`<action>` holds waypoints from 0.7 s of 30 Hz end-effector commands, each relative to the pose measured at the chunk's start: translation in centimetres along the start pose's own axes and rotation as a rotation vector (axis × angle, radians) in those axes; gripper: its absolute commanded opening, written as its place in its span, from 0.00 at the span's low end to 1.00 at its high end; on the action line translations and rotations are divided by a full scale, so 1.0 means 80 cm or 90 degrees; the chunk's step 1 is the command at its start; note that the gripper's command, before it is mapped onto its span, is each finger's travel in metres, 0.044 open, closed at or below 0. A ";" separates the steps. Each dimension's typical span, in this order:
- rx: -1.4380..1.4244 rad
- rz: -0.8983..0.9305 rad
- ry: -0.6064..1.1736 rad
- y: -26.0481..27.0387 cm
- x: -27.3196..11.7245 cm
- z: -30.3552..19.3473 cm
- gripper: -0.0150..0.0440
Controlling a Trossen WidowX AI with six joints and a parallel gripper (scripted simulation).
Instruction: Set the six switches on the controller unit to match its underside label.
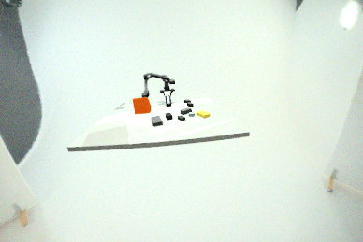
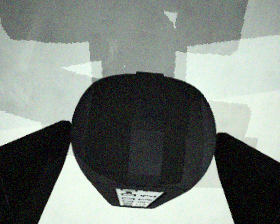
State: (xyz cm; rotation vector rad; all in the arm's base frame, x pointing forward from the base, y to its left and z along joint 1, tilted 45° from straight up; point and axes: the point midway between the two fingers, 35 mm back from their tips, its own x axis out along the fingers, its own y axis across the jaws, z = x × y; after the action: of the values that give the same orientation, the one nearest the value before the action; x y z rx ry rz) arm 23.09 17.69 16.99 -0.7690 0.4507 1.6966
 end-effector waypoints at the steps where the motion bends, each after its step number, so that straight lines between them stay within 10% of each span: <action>1: 0.000 0.000 0.007 0.000 -0.002 -0.007 0.83; 21: 0.000 0.000 0.008 -0.001 -0.013 -0.024 0.83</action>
State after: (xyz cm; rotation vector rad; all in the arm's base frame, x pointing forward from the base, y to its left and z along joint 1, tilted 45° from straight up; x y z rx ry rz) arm 23.57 16.06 16.71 -0.7690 0.4499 1.6937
